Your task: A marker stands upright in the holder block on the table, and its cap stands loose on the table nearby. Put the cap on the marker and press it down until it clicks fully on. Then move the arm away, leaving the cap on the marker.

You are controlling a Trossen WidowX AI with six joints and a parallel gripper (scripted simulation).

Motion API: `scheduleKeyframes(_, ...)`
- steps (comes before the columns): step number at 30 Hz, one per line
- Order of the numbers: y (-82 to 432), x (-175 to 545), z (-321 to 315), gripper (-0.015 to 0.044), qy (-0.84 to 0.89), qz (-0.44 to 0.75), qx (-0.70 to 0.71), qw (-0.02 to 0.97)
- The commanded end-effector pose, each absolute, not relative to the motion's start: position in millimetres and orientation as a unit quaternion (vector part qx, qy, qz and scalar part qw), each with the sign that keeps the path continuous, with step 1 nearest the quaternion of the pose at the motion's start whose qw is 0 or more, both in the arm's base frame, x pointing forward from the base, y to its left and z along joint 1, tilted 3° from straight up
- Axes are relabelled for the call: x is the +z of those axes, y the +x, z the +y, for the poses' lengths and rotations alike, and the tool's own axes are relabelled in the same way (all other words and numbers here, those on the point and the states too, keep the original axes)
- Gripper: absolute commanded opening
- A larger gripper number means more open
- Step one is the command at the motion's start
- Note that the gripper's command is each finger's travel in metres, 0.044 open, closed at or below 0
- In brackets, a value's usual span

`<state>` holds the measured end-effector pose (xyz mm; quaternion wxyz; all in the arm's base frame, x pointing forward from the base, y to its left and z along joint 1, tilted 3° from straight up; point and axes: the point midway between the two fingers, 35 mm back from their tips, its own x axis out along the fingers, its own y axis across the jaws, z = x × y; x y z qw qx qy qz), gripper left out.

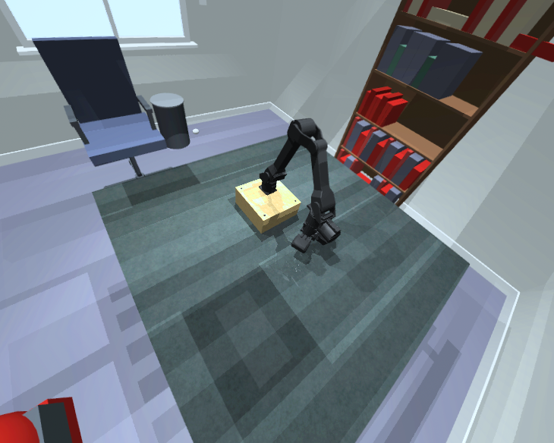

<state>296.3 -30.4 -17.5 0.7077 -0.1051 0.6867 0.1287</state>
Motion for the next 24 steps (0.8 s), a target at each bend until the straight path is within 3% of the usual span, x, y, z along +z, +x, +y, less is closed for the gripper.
scheduleKeyframes(1, 301, -2, -31, 0.0000, -0.106, 0.679, 0.127, 0.715)
scheduleKeyframes(24, 306, 44, -2, 0.0000, -0.106, 0.679, 0.128, 0.715)
